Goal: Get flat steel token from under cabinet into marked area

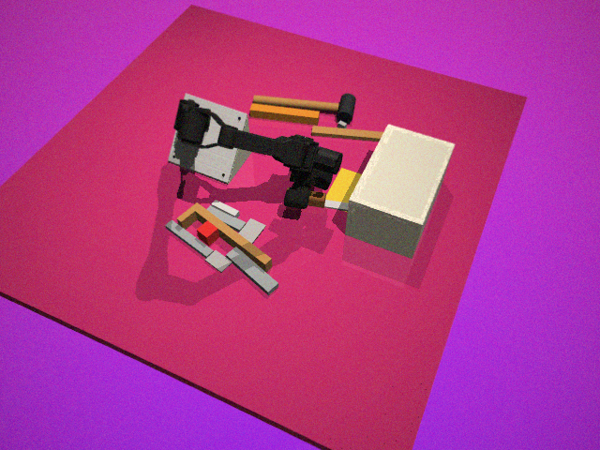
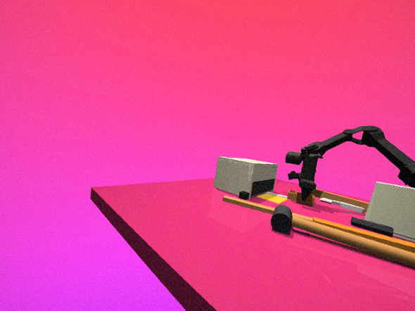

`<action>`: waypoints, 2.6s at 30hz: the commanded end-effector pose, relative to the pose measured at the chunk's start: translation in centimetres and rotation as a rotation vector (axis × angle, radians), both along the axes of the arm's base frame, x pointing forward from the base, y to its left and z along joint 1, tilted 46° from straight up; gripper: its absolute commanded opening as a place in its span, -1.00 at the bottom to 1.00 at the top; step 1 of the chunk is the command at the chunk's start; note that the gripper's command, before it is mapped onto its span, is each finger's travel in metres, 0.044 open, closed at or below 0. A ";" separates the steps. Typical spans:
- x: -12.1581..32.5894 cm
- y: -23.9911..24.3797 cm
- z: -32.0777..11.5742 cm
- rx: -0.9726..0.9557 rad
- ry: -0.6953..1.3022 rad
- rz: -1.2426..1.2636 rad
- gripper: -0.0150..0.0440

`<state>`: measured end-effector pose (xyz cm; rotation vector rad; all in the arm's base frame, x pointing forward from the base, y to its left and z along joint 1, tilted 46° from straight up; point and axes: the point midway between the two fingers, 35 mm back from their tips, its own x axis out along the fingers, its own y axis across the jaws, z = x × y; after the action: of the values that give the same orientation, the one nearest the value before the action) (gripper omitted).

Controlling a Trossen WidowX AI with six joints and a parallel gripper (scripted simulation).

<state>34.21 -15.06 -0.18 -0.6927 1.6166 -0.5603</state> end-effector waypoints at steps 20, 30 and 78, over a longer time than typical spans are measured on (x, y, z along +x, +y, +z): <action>-2.6 -0.2 0.4 0.001 0.008 0.001 -0.49; -3.7 -0.2 0.6 0.001 0.008 0.001 -0.49; -9.0 -0.4 1.5 0.001 0.011 0.001 -0.49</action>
<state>25.94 -15.42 1.26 -0.6944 1.6201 -0.5573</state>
